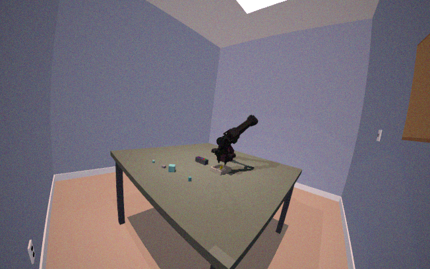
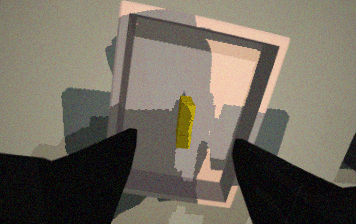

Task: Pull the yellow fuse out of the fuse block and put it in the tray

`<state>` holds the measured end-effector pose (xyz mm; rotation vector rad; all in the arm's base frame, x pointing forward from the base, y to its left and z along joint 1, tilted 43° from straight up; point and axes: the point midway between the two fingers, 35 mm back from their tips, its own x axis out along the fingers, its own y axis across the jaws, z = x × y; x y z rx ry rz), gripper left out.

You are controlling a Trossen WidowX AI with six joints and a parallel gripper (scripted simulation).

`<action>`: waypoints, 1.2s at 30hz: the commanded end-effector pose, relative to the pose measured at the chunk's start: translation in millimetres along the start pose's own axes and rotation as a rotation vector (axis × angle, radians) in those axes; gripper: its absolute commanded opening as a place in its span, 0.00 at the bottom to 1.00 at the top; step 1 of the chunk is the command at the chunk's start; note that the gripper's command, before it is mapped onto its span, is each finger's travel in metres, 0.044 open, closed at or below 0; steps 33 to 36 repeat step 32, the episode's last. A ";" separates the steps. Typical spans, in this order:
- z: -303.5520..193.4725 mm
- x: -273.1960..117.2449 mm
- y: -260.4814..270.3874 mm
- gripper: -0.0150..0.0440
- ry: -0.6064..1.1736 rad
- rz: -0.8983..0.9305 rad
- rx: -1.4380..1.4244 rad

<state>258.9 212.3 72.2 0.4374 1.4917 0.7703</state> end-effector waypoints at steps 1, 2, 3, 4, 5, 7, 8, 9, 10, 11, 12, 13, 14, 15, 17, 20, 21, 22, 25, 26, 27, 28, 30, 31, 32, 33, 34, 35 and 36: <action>0.4 -11.6 -0.6 0.81 0.001 -0.003 0.000; 0.2 -24.8 -1.2 0.81 0.003 -0.006 0.002; -0.4 -33.8 -1.4 0.81 0.005 -0.007 0.003; -0.6 -36.8 -1.4 0.81 0.005 -0.008 0.004; -0.6 -36.8 -1.4 0.81 0.005 -0.008 0.004; -0.6 -36.8 -1.4 0.81 0.005 -0.008 0.004; -0.6 -36.8 -1.4 0.81 0.005 -0.008 0.004; -0.6 -36.8 -1.4 0.81 0.005 -0.008 0.004; -0.6 -36.8 -1.4 0.81 0.005 -0.008 0.004; -0.6 -36.8 -1.4 0.81 0.005 -0.008 0.004; -0.6 -36.8 -1.4 0.81 0.005 -0.008 0.004; -0.6 -36.8 -1.4 0.81 0.005 -0.008 0.004; -0.6 -36.8 -1.4 0.81 0.005 -0.008 0.004; -0.4 -35.4 -2.4 0.81 0.005 -0.012 0.008; -0.4 -35.4 -2.4 0.81 0.005 -0.012 0.008; -0.4 -35.4 -2.4 0.81 0.005 -0.012 0.008; -0.4 -35.4 -2.4 0.81 0.005 -0.012 0.008; -0.4 -35.4 -2.4 0.81 0.005 -0.012 0.008; -0.4 -35.4 -2.4 0.81 0.005 -0.012 0.008; -0.4 -35.4 -2.4 0.81 0.005 -0.012 0.008; -0.4 -35.4 -2.4 0.81 0.005 -0.012 0.008; -0.4 -35.4 -2.4 0.81 0.005 -0.012 0.008; -0.4 -35.4 -2.4 0.81 0.005 -0.012 0.008; -0.4 -35.4 -2.4 0.81 0.005 -0.012 0.008; -0.4 -35.4 -2.4 0.81 0.005 -0.012 0.008; -0.4 -35.4 -2.4 0.81 0.005 -0.012 0.008; -0.4 -35.4 -2.4 0.81 0.005 -0.012 0.008; -0.4 -35.4 -2.4 0.81 0.005 -0.012 0.008; -0.4 -35.4 -2.4 0.81 0.005 -0.012 0.008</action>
